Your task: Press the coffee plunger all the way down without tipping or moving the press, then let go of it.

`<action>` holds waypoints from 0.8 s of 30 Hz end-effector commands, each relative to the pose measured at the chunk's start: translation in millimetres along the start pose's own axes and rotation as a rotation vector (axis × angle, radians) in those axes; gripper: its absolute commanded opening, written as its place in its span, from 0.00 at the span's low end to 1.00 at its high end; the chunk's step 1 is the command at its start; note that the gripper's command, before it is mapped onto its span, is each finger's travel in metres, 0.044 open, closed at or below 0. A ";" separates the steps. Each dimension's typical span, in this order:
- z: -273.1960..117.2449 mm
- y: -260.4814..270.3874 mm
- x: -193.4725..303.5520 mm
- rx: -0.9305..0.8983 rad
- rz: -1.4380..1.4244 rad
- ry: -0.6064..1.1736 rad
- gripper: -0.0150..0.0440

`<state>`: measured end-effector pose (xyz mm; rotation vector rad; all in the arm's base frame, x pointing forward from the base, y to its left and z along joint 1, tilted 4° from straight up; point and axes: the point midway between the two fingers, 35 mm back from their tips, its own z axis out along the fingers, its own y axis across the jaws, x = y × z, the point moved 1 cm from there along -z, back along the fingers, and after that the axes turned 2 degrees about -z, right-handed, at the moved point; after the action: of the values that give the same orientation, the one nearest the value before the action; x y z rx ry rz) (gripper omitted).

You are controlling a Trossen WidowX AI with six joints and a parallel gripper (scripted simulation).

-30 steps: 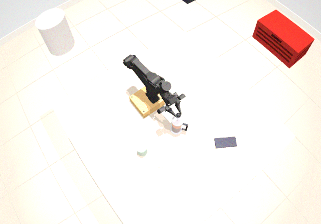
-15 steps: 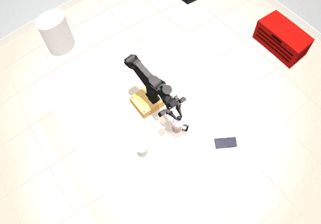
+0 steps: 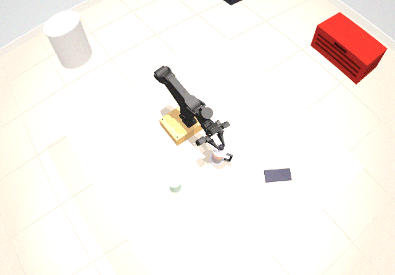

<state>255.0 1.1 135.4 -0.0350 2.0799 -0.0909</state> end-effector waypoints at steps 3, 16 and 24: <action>6.3 0.4 12.1 -0.001 -0.011 0.046 0.47; 9.1 0.5 9.8 -0.001 -0.011 0.045 0.47; 10.1 0.6 8.6 -0.001 -0.011 0.045 0.47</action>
<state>260.1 0.9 128.1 -0.0369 2.1050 -0.0930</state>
